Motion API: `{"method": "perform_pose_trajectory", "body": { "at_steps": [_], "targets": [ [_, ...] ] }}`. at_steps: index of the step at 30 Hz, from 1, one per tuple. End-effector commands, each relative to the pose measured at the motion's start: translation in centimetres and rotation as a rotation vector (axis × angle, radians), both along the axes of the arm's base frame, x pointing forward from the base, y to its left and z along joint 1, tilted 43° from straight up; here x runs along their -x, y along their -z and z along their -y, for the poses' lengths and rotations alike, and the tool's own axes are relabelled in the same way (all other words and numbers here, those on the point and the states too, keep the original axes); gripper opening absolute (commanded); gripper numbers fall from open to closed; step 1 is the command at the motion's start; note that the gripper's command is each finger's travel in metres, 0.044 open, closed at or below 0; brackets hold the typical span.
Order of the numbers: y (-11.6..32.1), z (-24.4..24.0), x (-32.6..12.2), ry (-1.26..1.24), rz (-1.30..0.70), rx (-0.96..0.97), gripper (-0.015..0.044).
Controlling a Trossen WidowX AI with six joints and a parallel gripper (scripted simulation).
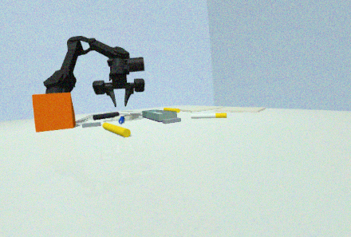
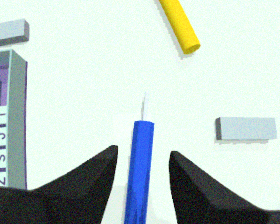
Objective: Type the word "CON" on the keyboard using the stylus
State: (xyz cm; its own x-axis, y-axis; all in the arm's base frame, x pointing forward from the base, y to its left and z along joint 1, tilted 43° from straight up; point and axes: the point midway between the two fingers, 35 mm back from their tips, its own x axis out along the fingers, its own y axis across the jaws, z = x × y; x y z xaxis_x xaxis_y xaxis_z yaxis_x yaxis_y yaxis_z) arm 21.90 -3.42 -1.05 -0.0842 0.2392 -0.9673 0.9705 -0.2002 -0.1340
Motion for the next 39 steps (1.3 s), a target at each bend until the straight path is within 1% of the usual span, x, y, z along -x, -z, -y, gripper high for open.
{"method": "perform_pose_trajectory", "body": {
  "at_steps": [1,39],
  "targets": [
    [0.2,-0.3,0.1,0.000,-0.004,-0.001,0.0150],
    [1.9,-1.9,-0.1,0.000,-0.004,-0.002,0.0150]
  ]
}}
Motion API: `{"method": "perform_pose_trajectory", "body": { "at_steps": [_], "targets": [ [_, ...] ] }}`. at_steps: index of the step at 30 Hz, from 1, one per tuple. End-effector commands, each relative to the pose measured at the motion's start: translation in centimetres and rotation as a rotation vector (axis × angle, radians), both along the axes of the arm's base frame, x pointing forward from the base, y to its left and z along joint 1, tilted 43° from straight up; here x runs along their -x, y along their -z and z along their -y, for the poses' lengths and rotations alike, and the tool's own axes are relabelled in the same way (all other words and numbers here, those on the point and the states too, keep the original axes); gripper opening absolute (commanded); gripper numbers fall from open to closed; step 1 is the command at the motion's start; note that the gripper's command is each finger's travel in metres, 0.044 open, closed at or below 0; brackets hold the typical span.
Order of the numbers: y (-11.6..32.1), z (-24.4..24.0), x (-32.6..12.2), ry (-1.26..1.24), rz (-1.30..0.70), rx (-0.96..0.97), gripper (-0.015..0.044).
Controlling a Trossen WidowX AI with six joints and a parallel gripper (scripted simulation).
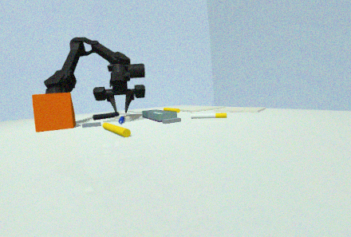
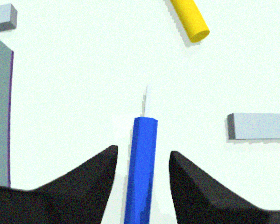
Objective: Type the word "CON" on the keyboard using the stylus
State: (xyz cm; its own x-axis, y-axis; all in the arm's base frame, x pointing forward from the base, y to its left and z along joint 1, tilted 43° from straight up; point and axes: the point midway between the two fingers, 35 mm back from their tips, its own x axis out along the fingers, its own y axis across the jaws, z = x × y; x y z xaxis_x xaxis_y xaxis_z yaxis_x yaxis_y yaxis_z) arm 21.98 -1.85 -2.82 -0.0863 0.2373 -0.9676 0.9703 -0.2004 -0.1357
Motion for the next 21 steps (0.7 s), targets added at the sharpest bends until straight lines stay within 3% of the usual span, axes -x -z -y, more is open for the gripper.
{"method": "perform_pose_trajectory", "body": {
  "at_steps": [1,21],
  "targets": [
    [0.20,-0.34,0.02,0.000,-0.002,-0.004,0.0150],
    [1.09,-1.18,0.00,0.000,-0.002,-0.004,0.0150]
  ]
}}
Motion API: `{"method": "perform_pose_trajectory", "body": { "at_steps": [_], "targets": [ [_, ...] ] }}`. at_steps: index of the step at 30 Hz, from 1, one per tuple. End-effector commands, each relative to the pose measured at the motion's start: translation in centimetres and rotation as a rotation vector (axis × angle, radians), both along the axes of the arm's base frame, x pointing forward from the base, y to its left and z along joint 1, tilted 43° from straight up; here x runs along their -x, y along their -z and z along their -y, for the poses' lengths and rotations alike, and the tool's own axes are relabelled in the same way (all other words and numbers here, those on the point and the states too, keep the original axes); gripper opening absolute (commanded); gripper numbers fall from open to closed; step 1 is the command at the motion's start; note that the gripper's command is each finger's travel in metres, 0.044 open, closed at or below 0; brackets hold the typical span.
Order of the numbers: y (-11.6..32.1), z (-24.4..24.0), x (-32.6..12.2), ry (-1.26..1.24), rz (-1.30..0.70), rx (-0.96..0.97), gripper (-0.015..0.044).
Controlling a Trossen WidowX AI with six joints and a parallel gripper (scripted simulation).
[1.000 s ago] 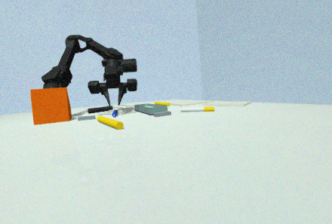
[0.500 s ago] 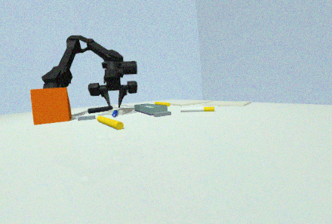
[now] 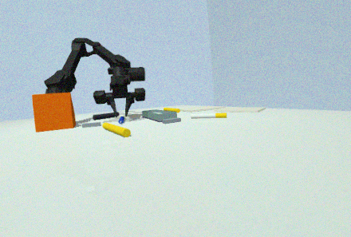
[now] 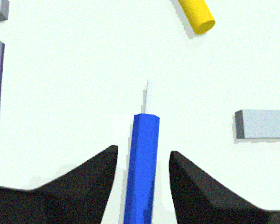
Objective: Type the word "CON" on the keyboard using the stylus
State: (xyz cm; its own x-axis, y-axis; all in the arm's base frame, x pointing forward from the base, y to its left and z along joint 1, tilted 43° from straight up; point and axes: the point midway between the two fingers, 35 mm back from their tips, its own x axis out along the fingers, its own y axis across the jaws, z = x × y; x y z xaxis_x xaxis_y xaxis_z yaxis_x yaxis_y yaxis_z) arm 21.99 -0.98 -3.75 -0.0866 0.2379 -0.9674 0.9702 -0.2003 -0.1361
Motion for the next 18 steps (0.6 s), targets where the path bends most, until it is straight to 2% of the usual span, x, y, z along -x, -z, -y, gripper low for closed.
{"method": "perform_pose_trajectory", "body": {
  "at_steps": [1,18],
  "targets": [
    [0.20,-0.35,0.02,0.000,-0.002,-0.004,0.0150],
    [0.98,-1.09,-0.01,0.000,-0.002,-0.004,0.0150]
  ]
}}
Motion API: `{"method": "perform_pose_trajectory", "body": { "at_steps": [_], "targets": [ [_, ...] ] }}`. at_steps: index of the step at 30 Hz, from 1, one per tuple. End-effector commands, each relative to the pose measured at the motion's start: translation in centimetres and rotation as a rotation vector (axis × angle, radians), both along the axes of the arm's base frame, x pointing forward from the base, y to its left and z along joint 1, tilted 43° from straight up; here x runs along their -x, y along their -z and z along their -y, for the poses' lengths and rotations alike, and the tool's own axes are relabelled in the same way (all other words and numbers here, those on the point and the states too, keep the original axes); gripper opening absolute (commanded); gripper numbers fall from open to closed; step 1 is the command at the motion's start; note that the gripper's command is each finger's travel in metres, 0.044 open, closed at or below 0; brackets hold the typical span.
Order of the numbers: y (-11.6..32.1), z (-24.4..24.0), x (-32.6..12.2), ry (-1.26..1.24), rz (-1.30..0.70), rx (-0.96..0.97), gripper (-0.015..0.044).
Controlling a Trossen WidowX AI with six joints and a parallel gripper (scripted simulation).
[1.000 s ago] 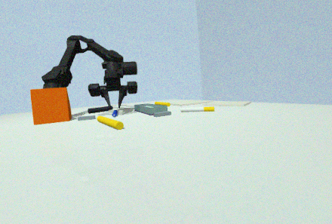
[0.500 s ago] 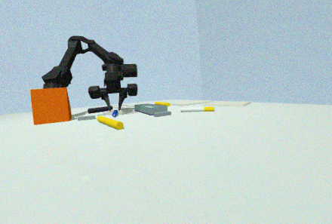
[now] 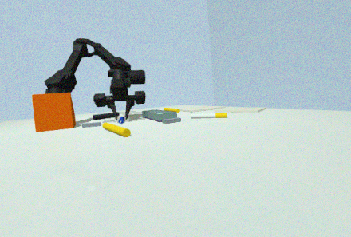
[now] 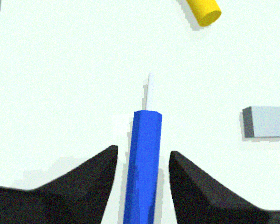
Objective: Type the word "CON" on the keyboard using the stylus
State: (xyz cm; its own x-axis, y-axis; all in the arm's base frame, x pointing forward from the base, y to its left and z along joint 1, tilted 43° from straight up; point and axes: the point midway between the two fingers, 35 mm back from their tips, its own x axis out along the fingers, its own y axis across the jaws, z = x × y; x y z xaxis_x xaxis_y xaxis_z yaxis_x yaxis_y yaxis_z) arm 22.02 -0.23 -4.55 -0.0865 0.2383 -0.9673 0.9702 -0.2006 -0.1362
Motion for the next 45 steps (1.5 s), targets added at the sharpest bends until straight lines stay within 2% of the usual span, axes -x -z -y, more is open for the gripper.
{"method": "perform_pose_trajectory", "body": {
  "at_steps": [1,8,13,16,24,34,39,45],
  "targets": [
    [0.2,-0.4,0.0,0.000,-0.002,-0.004,0.0150],
    [0.3,-0.4,0.0,0.000,-0.002,-0.004,0.0150],
    [0.2,-0.3,0.0,-0.002,-0.002,-0.001,0.0019],
    [0.2,-0.3,0.0,-0.002,-0.002,-0.001,0.0000],
    [0.1,-0.1,0.0,-0.002,-0.002,0.000,0.0000],
    [-3.3,3.1,0.2,-0.002,-0.004,0.002,0.0000],
    [-3.2,3.0,0.0,0.000,0.003,0.002,0.0000],
    [-3.7,3.2,-1.1,-0.208,0.043,0.017,0.0000]
  ]
}}
